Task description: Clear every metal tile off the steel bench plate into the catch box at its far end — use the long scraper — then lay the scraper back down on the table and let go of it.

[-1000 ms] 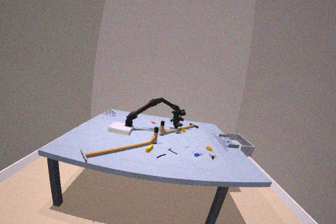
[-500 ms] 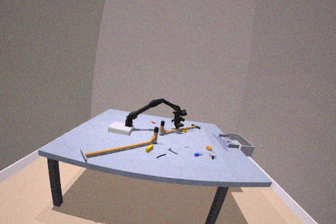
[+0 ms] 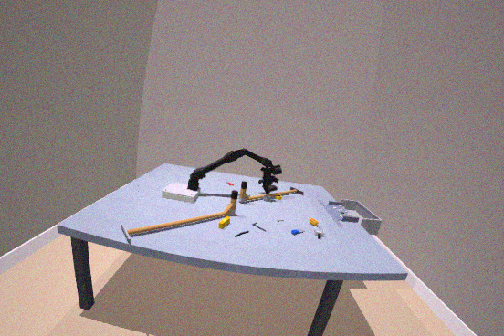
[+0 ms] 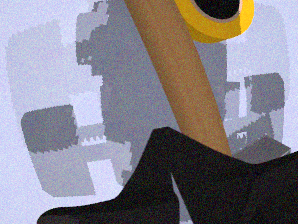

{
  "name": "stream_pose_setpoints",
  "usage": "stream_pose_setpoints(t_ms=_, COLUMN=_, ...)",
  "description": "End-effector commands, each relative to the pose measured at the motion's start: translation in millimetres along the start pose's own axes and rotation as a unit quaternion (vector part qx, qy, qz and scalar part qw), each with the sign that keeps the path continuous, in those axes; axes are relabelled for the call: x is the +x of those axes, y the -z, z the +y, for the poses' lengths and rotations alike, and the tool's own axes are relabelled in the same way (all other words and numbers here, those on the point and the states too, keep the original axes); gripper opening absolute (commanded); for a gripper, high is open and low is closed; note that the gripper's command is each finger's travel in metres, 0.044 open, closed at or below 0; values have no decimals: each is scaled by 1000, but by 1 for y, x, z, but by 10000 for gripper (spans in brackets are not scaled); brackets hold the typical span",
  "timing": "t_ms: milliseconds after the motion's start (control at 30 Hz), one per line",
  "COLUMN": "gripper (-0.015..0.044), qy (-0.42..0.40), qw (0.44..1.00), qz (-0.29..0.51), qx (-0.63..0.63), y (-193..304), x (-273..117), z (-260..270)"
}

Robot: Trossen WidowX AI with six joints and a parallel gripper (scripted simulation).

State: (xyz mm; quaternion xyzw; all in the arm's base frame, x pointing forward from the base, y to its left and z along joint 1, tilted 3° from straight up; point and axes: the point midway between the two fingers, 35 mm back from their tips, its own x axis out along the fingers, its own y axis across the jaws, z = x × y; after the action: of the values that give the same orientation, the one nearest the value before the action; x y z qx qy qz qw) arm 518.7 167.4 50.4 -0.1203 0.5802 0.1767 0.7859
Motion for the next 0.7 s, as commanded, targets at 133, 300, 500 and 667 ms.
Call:
stream_pose_setpoints(t_ms=133, gripper=0, qy=3, qw=1000, qz=-5, qx=0, y=-4, x=0, z=-12)
stream_pose_setpoints(t_ms=300, gripper=0, qy=4, qw=1000, qz=-5, qx=-1, y=-6, x=0, z=-17)
stream_pose_setpoints(t_ms=500, gripper=0, qy=4, qw=1000, qz=-6, qx=-1, y=-7, x=1, z=-23)
stream_pose_setpoints(t_ms=667, gripper=0, qy=4, qw=1000, qz=-6, qx=-1, y=-8, x=1, z=-28)
